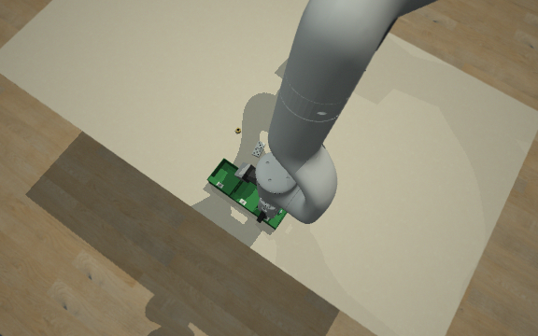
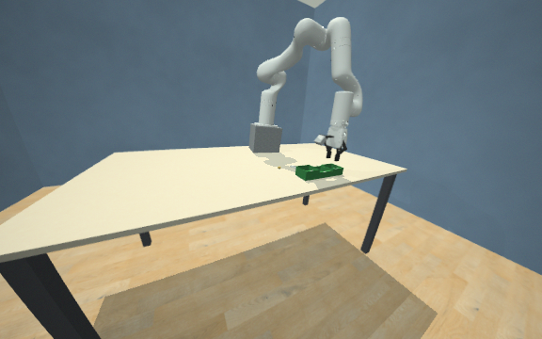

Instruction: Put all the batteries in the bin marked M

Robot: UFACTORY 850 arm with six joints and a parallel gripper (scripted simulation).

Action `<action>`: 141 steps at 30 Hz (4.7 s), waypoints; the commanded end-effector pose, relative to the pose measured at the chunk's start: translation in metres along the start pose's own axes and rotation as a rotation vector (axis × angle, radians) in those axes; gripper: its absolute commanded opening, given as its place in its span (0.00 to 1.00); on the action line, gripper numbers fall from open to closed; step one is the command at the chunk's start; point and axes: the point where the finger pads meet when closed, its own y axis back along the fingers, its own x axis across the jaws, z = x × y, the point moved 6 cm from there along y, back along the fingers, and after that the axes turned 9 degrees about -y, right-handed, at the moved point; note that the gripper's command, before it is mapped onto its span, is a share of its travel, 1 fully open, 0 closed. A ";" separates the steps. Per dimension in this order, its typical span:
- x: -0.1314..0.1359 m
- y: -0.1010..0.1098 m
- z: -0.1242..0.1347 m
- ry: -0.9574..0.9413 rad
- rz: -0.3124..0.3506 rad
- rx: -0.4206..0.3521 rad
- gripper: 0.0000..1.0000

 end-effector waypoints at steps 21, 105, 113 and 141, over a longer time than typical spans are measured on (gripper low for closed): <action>-0.001 0.091 0.000 0.000 -0.003 -0.001 1.00; -0.001 0.130 0.000 0.000 -0.003 -0.001 1.00; -0.001 0.130 0.000 0.000 -0.003 -0.001 1.00; -0.001 0.130 0.000 0.000 -0.003 -0.001 1.00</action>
